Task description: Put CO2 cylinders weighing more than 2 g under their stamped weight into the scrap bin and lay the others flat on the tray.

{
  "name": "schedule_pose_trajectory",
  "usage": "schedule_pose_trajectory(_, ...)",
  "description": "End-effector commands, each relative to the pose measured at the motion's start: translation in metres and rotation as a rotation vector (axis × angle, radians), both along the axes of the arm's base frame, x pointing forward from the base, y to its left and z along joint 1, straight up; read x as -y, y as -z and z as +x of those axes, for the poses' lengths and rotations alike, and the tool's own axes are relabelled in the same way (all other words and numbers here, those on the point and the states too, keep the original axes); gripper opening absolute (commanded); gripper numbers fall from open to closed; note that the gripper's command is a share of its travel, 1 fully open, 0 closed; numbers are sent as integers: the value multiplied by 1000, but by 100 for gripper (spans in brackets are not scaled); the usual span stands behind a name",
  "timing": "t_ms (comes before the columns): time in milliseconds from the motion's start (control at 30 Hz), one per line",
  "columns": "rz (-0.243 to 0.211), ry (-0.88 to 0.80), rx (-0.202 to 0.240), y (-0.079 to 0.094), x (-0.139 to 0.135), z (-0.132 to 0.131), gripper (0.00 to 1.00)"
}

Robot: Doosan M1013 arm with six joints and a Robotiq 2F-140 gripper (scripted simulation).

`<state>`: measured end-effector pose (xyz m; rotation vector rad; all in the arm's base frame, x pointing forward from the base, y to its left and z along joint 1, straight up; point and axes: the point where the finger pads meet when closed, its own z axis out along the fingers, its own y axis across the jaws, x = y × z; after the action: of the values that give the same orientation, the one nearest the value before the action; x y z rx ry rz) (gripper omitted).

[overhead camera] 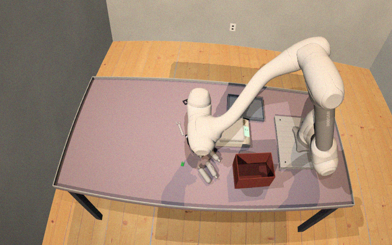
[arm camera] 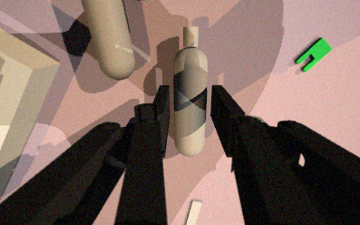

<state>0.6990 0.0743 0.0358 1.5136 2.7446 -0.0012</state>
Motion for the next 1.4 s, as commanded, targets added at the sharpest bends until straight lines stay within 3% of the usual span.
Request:
schedule_pose_trajectory(0,0,0,1,1,0,0,31)
schedule_pose_trajectory(733,0,0,1,17,0,1,31)
schedule_pose_trajectory(1367,0,0,1,19,0,1,31)
